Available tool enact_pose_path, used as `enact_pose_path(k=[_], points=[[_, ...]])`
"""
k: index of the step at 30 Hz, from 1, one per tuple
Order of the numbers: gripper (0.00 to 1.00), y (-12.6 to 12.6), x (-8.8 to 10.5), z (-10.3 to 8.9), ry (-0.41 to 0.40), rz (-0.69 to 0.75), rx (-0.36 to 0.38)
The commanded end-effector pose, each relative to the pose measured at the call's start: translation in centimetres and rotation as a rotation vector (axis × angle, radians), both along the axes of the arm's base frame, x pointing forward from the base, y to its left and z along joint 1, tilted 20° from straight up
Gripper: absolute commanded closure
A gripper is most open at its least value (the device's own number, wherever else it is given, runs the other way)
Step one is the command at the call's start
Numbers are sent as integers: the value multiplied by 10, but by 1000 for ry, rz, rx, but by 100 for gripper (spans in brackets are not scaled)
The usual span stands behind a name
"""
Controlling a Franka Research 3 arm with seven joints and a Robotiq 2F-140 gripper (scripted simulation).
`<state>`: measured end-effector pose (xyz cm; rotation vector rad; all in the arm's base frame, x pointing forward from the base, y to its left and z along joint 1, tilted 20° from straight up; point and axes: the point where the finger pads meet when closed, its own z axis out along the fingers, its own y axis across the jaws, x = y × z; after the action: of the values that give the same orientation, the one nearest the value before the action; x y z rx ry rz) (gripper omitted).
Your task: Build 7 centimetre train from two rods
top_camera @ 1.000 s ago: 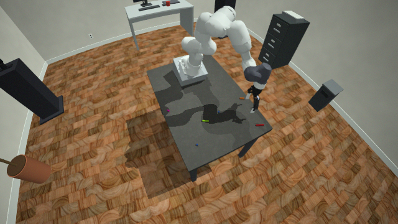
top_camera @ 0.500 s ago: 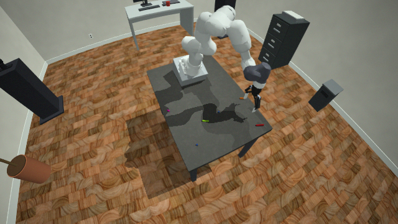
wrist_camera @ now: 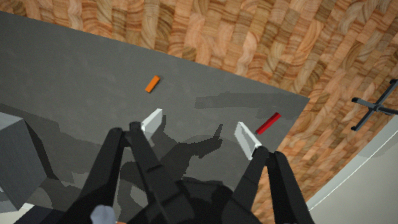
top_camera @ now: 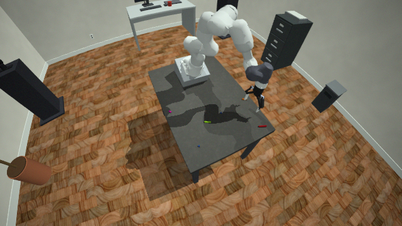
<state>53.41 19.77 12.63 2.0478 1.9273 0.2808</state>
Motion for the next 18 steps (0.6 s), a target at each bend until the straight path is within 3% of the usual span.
enact_pose_path(k=[1, 18], points=[[0, 1, -1, 0, 23, 163, -33], [0, 2, -8, -2, 43, 402, -119]])
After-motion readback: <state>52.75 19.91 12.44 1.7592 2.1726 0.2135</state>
